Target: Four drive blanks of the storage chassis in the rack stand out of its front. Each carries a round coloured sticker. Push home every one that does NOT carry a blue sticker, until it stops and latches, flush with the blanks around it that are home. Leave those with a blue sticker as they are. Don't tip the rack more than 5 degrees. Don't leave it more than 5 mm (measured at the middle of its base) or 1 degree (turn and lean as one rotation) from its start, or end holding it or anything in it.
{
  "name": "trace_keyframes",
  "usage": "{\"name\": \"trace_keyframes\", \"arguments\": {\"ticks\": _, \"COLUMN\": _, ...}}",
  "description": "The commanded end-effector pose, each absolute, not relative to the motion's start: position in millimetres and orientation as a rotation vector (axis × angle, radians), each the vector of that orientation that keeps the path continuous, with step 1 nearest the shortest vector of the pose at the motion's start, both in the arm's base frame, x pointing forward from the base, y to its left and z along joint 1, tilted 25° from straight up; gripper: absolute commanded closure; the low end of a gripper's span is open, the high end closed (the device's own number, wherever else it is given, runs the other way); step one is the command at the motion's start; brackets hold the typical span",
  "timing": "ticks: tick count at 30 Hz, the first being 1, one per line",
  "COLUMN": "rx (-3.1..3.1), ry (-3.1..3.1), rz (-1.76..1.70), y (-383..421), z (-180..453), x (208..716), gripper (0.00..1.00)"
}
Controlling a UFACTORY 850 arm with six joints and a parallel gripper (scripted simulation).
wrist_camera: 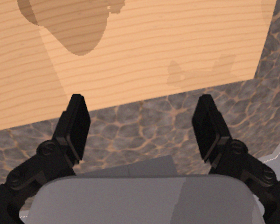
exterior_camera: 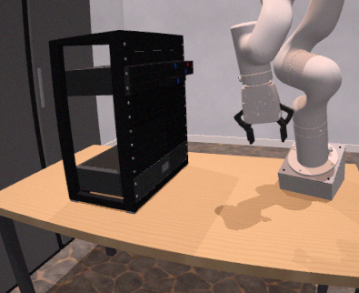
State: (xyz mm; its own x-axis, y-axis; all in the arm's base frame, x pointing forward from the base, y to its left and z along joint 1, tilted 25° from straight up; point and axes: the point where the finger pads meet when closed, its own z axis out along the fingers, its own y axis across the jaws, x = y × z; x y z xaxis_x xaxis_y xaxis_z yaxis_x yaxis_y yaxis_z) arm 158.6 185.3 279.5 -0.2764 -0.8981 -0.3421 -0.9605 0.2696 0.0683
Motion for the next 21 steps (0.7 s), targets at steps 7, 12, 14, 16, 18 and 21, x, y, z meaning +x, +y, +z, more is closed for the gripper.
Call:
{"name": "trace_keyframes", "arguments": {"ticks": 7, "rx": -1.569, "ry": 2.458, "rz": 0.455, "y": 181.8, "z": 275.3, "x": 156.3, "gripper": 0.00}}
{"name": "trace_keyframes", "arguments": {"ticks": 12, "rx": -1.461, "ry": 2.551, "rz": 0.500, "y": 179.8, "z": 272.7, "x": 154.6, "gripper": 0.00}}
{"name": "trace_keyframes", "arguments": {"ticks": 14, "rx": -1.414, "ry": 2.589, "rz": 0.519, "y": 179.1, "z": 271.7, "x": 153.9, "gripper": 0.00}}
{"name": "trace_keyframes", "arguments": {"ticks": 16, "rx": -1.414, "ry": 2.589, "rz": 0.519, "y": 179.1, "z": 271.7, "x": 153.9, "gripper": 0.00}}
{"name": "trace_keyframes", "arguments": {"ticks": 18, "rx": -1.363, "ry": 2.628, "rz": 0.539, "y": 178.4, "z": 270.7, "x": 153.2, "gripper": 0.00}}
{"name": "trace_keyframes", "arguments": {"ticks": 21, "rx": -1.282, "ry": 2.687, "rz": 0.570, "y": 177.5, "z": 269.2, "x": 152.2, "gripper": 0.00}}
